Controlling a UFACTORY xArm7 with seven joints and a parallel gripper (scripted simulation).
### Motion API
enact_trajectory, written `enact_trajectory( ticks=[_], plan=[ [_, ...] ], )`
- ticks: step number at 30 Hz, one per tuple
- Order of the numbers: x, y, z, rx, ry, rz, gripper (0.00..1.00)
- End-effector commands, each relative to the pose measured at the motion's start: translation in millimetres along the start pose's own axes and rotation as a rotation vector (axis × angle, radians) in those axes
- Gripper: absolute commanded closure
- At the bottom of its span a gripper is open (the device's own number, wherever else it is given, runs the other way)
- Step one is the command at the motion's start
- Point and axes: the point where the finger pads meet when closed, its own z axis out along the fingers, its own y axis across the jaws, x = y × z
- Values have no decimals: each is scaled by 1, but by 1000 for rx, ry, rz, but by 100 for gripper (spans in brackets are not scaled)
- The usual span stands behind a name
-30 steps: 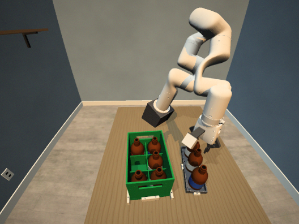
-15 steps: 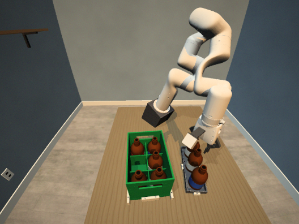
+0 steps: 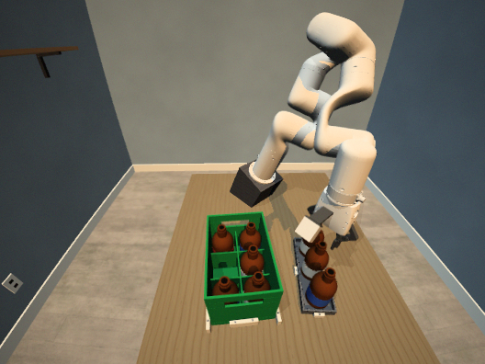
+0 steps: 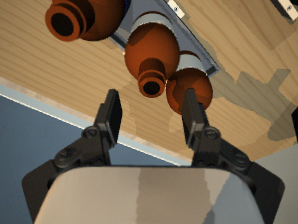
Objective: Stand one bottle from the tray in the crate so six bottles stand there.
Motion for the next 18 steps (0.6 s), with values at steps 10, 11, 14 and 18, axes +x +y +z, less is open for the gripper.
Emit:
enact_trajectory(
  ticks=[10, 11, 14, 18],
  plan=[
    [1, -1, -1, 3, 2, 0, 35],
    [1, -1, 0, 3, 2, 0, 35],
    [1, -1, 0, 3, 2, 0, 35],
    [1, -1, 1, 3, 2, 0, 35]
  ],
)
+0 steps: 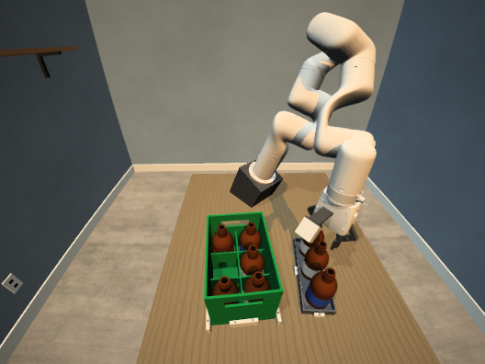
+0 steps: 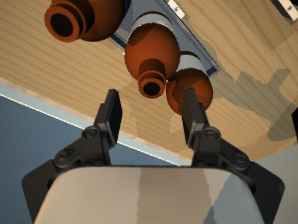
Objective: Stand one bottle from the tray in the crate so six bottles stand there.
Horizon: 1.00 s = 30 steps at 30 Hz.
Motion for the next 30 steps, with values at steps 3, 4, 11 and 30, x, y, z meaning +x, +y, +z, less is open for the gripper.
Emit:
enact_trajectory(
  ticks=[3, 4, 11, 30],
  plan=[
    [1, -1, 2, 3, 2, 0, 35],
    [1, -1, 3, 3, 2, 0, 35],
    [1, -1, 9, 3, 2, 0, 35],
    [1, -1, 28, 3, 2, 0, 35]
  ],
)
